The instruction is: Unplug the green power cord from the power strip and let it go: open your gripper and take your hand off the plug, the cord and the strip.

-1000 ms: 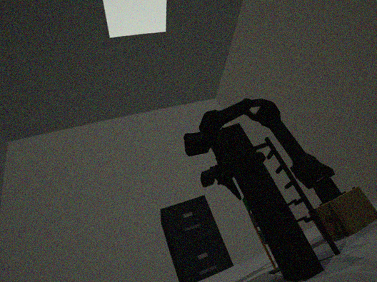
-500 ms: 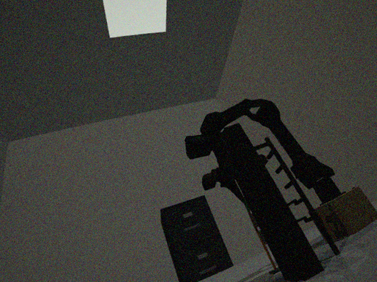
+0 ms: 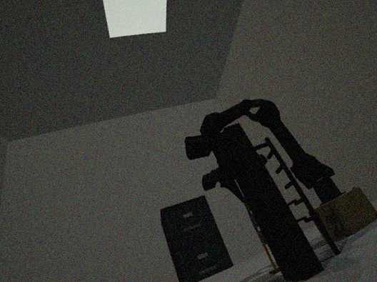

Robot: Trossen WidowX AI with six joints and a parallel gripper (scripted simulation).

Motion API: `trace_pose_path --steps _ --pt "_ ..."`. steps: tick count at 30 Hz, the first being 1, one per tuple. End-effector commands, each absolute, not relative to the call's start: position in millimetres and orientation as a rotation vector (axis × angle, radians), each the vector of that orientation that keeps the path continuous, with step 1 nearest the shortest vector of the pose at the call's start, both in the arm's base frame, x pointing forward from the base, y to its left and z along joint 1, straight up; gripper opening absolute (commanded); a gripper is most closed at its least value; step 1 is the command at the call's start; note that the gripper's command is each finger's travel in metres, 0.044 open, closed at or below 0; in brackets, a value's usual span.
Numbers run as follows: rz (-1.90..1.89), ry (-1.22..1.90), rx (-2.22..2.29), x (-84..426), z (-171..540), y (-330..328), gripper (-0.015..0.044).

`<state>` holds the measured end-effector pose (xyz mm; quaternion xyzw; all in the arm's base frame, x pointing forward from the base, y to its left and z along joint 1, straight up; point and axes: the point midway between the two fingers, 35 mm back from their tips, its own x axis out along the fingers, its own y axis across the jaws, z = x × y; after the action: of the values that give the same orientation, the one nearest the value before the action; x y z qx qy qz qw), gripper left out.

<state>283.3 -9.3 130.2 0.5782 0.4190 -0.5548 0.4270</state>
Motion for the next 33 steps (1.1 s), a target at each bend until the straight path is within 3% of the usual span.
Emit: trace_pose_path --steps 1,29,33 --pt "-1.394 1.035 1.436 281.7 130.2 -19.4 0.0" --pt "-1.398 1.033 1.436 266.9 128.6 -63.7 0.0" --pt "-1.398 1.034 1.438 270.6 129.5 -54.2 0.0105"
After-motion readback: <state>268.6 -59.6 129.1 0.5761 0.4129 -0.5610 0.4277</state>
